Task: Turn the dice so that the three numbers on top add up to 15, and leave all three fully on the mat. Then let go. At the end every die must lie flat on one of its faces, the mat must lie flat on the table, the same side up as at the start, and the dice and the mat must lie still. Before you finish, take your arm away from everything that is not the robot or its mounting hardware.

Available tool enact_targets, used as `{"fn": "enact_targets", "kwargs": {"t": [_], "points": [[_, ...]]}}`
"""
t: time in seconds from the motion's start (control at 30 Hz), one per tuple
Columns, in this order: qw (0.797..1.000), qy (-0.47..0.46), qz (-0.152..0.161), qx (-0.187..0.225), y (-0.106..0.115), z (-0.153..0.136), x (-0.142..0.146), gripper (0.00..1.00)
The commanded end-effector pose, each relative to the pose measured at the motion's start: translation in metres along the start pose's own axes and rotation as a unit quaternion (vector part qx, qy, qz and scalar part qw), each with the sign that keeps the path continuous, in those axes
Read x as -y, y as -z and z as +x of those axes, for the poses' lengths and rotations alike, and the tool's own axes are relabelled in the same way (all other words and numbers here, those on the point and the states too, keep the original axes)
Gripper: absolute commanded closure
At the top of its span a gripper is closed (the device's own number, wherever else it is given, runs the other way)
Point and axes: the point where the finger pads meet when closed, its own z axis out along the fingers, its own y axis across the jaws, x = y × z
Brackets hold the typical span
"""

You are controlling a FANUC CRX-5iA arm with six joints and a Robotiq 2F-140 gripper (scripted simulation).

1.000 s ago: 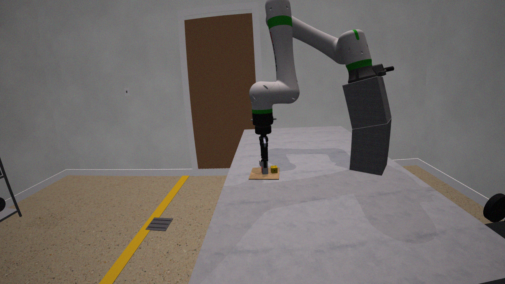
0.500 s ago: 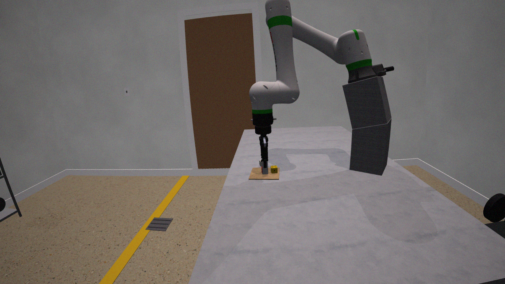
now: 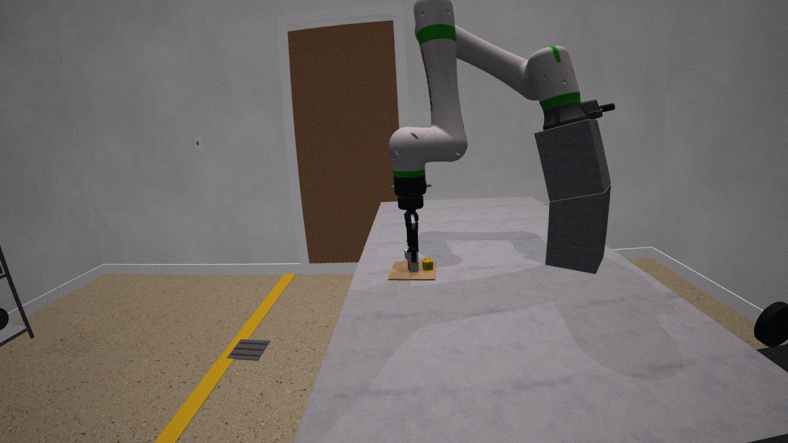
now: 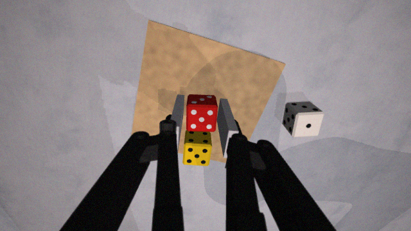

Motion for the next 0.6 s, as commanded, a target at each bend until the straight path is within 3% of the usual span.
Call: {"fn": "enact_targets", "kwargs": {"t": [0.0,0.57], "points": [[1.000,0.000,0.000,0.000,0.0001,0.0001,0.0000,0.74],[1.000,0.000,0.000,0.000,0.0062,0.0001,0.0000,0.72]]}}
